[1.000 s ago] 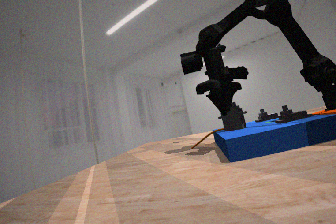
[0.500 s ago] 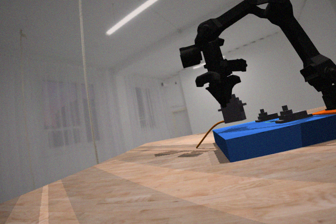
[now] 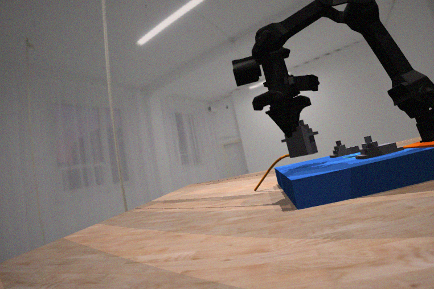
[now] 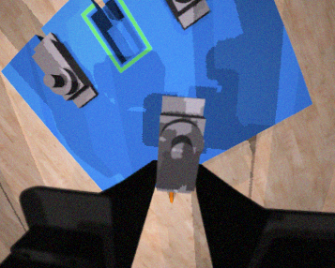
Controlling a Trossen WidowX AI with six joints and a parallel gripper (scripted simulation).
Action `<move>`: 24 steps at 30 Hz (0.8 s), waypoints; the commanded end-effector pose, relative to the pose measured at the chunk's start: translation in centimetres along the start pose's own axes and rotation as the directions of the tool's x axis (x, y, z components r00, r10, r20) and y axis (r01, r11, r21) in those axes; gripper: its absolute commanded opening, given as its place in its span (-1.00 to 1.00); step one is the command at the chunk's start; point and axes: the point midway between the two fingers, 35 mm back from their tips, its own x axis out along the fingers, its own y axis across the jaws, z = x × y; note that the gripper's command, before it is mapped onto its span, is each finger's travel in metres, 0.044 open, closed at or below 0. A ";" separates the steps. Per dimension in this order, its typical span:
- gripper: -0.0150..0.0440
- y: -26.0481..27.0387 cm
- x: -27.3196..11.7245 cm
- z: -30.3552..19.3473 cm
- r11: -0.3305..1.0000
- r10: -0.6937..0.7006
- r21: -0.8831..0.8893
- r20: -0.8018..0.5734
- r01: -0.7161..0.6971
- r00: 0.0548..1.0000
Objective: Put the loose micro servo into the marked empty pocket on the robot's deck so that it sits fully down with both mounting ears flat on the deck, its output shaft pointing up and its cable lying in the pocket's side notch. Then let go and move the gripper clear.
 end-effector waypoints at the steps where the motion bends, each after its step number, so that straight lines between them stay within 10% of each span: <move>1: -0.49 0.2 -0.3 0.1 1.000 -0.002 0.003 -0.007 0.002 1.000; 24: -0.49 1.8 -0.2 3.9 1.000 -0.001 0.003 -0.004 0.001 1.000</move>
